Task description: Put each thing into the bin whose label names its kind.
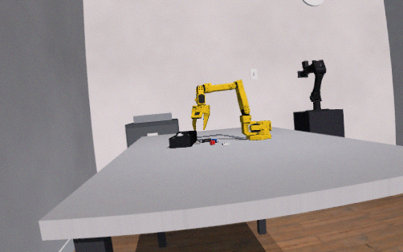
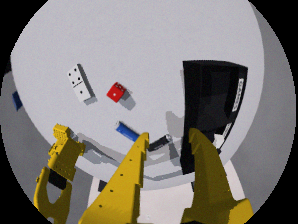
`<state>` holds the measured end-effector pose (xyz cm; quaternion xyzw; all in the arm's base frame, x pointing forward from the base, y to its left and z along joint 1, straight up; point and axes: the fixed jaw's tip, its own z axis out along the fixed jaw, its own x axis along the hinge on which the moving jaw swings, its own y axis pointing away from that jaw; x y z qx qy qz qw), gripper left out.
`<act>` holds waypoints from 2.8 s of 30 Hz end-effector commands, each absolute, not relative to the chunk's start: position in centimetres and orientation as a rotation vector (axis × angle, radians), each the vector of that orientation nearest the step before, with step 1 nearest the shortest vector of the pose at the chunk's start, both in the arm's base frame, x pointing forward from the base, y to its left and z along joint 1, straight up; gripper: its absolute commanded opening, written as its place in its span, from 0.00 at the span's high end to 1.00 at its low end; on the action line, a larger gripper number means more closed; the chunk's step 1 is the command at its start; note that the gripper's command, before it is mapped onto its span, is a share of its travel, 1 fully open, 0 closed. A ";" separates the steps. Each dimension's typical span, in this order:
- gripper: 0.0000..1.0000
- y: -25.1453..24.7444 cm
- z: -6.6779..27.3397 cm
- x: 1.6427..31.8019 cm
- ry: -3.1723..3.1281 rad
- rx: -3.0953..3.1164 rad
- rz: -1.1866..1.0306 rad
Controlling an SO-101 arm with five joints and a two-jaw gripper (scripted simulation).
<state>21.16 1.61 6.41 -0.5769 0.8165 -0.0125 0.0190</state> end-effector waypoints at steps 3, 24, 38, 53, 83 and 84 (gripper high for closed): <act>0.79 2.6 7.3 21.2 2.605 -1.560 -0.073; 0.78 4.6 6.7 19.3 2.913 -0.981 -0.013; 0.78 5.2 6.4 18.6 2.997 -0.754 -0.001; 0.77 5.4 6.3 18.3 3.025 -0.663 0.002; 0.77 5.8 6.3 18.2 3.019 -0.664 0.004; 0.77 5.8 6.3 18.2 3.019 -0.664 0.004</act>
